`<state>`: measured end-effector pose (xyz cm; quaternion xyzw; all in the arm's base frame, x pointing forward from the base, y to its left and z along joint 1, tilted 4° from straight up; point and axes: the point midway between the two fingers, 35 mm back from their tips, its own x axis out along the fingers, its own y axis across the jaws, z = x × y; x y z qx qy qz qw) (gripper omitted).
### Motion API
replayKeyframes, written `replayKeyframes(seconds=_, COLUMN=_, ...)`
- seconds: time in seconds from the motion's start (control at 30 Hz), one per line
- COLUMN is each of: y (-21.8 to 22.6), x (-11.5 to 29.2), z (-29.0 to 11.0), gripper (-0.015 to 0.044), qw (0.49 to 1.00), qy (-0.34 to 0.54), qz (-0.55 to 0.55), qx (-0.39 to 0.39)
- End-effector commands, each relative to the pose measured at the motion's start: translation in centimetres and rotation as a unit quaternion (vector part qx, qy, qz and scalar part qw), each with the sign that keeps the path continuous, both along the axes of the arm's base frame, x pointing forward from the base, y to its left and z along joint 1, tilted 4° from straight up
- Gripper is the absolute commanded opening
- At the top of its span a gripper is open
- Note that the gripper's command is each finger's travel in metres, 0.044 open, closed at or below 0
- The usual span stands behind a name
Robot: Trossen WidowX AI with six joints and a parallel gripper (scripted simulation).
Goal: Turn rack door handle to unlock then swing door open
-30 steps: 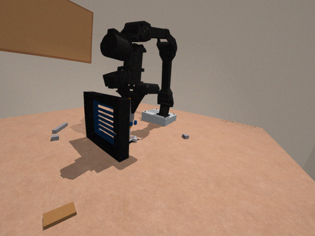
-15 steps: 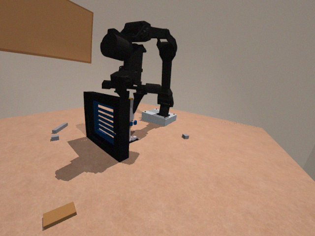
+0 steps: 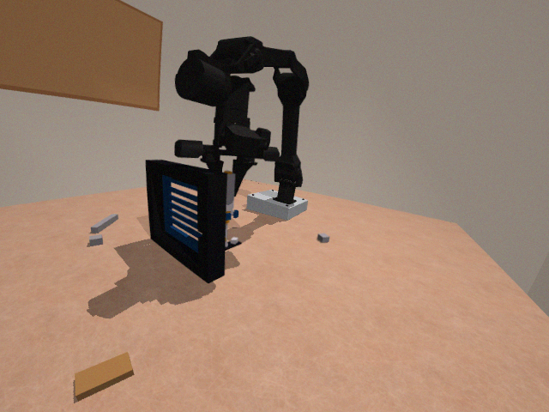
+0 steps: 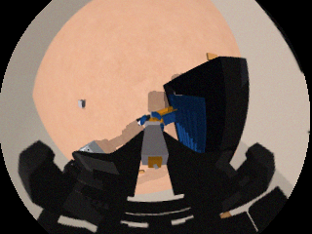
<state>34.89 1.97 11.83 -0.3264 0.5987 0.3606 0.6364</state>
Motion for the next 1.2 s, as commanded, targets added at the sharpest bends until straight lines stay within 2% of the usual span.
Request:
replayKeyframes(seconds=0.0, y=-0.05, x=-0.02, z=-0.02, gripper=0.0016, qw=0.994, qy=-0.008, qz=0.111, qx=-0.004)
replayKeyframes(seconds=0.37, y=-0.05, x=-0.02, z=-0.02, gripper=0.0016, qw=0.934, qy=-0.024, qz=0.357, qx=-0.009)
replayKeyframes(seconds=0.77, y=-0.05, x=-0.02, z=-0.02, gripper=0.0016, qw=0.932, qy=-0.024, qz=0.361, qx=-0.009)
replayKeyframes(seconds=1.1, y=-0.05, x=-0.02, z=-0.02, gripper=0.0279, qw=0.932, qy=-0.024, qz=0.361, qx=-0.009)
replayKeyframes(seconds=1.17, y=-0.05, x=-0.02, z=-0.02, gripper=0.0288, qw=0.934, qy=-0.024, qz=0.357, qx=-0.009)
